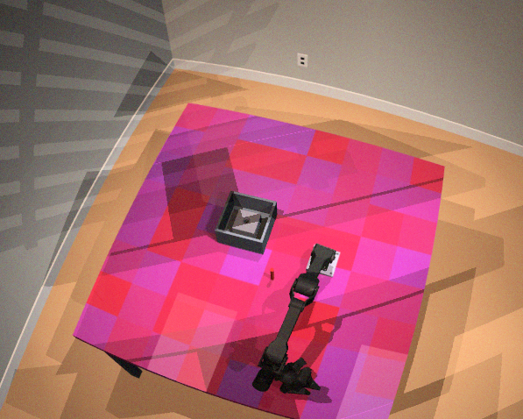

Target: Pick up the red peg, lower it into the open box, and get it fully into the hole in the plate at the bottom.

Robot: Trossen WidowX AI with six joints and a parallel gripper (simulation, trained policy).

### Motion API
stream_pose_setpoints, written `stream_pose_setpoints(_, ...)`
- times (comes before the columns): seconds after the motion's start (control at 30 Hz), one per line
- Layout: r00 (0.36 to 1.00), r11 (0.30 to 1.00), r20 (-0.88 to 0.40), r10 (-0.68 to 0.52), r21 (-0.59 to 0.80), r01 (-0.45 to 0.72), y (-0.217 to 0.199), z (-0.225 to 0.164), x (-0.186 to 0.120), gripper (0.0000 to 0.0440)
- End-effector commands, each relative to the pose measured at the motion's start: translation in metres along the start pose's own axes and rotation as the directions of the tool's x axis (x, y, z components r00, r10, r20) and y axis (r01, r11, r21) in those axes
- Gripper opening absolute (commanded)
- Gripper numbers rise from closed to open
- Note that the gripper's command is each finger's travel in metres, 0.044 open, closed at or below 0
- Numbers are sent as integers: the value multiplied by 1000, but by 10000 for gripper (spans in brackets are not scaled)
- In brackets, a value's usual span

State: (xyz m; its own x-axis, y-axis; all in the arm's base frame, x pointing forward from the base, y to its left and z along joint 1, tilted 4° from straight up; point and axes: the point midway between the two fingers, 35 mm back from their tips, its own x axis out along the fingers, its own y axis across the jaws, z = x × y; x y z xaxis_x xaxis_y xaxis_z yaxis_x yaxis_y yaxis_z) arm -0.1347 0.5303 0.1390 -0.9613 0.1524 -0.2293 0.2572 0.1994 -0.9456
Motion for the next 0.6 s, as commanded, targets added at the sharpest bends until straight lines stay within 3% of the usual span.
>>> stream_pose_setpoints(0.0, 1000, 1000, -11, 16, 23, -16, -1, -1, -3, 420)
stream_pose_setpoints(0.07, 999, 996, -28, 46, 84, -44, -3, -3, -9, 440)
stream_pose_setpoints(0.27, 990, 957, -74, 122, 274, -97, -5, -4, -30, 440)
stream_pose_setpoints(0.57, 965, 832, -137, 225, 542, -117, -7, -4, -65, 440)
